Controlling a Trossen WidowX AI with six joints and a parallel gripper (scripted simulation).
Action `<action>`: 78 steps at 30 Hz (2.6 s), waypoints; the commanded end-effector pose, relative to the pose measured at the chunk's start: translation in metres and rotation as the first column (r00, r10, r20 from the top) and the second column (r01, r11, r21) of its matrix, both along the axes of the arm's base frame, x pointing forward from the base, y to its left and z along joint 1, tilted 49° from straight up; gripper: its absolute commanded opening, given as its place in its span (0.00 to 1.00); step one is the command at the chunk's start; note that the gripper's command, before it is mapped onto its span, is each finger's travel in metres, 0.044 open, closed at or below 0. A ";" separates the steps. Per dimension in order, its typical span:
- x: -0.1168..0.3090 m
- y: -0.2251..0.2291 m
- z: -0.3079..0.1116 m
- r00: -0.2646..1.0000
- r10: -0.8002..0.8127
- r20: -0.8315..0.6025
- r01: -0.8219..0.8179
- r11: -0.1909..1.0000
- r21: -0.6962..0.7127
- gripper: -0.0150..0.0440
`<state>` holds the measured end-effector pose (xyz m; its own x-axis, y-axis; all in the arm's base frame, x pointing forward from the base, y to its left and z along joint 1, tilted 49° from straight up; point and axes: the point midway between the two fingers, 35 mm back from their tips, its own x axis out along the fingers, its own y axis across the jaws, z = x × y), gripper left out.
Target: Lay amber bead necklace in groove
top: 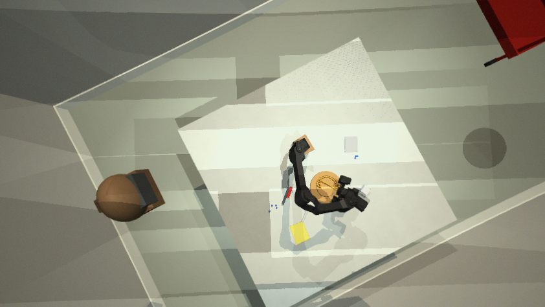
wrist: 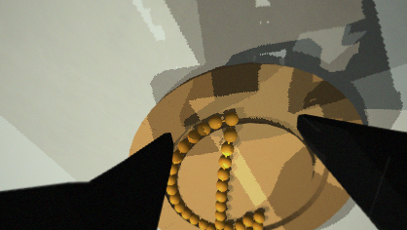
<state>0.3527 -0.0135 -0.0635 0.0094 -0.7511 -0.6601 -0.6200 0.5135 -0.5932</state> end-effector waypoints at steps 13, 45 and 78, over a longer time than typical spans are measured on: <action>-0.008 0.012 0.015 0.965 0.180 -0.191 -0.180 0.983 0.019 0.46; -0.007 -0.008 -0.003 0.966 0.177 -0.189 -0.176 0.984 0.023 0.28; -0.007 -0.005 -0.001 0.965 0.179 -0.191 -0.179 0.984 0.019 0.25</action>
